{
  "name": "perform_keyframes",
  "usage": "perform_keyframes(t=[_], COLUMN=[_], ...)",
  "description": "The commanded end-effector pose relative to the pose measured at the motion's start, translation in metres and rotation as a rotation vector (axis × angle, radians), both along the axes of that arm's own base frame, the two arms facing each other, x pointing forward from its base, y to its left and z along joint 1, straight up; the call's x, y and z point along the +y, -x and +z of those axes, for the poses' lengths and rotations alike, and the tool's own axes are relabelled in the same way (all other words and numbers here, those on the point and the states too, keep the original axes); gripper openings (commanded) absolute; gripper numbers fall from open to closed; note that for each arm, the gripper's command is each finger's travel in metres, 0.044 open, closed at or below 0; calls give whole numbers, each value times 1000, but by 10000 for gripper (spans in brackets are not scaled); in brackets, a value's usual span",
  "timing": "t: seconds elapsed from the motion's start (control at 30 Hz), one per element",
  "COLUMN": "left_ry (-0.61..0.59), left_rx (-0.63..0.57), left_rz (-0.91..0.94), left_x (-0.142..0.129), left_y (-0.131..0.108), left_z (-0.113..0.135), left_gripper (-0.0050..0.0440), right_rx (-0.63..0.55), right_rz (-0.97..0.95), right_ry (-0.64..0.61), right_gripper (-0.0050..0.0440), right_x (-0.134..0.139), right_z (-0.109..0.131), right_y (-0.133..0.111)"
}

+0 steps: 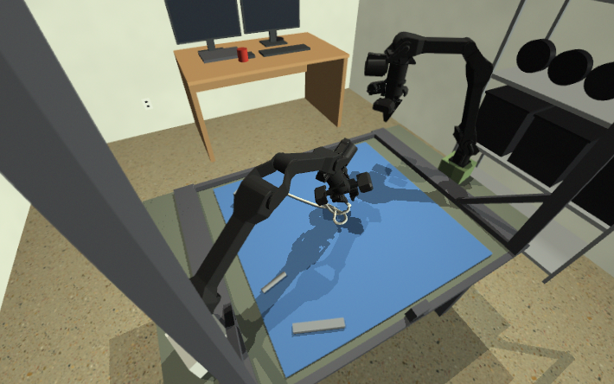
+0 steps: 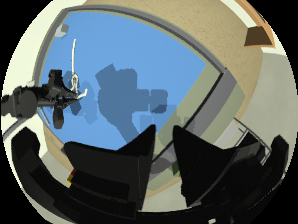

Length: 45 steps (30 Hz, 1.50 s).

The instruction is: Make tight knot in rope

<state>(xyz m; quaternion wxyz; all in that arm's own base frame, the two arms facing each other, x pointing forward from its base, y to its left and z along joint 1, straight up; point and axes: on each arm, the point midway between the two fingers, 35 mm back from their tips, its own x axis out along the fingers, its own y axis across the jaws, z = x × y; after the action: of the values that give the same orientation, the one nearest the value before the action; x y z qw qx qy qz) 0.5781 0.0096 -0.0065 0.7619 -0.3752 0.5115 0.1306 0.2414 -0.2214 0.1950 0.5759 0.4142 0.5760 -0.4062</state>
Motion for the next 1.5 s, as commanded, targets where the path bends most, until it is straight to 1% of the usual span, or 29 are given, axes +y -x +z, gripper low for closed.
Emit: perform_keyframes(t=[0.0, 0.1, 0.17, 0.23, 0.33, 0.47, 0.63, 0.7, 1.1, 1.3, 1.37, 1.47], left_ry=[-8, -8, -8, -8, -8, -8, -8, -8, -3, 19, 19, 32], left_rx=[-60, -60, -60, -60, -60, -60, -60, -60, -50, 6, 6, 56], left_rz=[5, 5, 5, 5, 5, 5, 5, 5, 22, 114, 114, 198], left_x=[1, 1, 1, 1, 1, 1, 1, 1, 5, 25, 25, 43], left_y=[-8, -8, -8, -8, -7, -7, -7, -6, -4, 12, 12, 26], left_z=[40, 45, 55, 55, 67, 71, 93, 98, 98, 98, 98, 98], left_gripper=[85, 85, 85, 85, 85, 85, 85, 85, 85, 85, 85, 85], right_rx=[-16, -16, -16, -16, -16, -16, -16, -16, -16, -16, -16, -16], right_rz=[2, 2, 2, 2, 2, 2, 2, 2, 2, 2, 2, 2], right_ry=[18, 18, 18, 18, 18, 18, 18, 18, 18, 18, 18, 18], right_gripper=[85, 85, 85, 85, 85, 85, 85, 85, 85, 85, 85, 85], right_x=[0, 0, 0, 0, 0, 0, 0, 0, 0, 0, 0, 0], right_z=[8, 8, 8, 8, 8, 8, 8, 8, 8, 8, 8, 8], right_y=[1, 1, 1, 1, 1, 1, 1, 1, 1, 1, 1, 1])
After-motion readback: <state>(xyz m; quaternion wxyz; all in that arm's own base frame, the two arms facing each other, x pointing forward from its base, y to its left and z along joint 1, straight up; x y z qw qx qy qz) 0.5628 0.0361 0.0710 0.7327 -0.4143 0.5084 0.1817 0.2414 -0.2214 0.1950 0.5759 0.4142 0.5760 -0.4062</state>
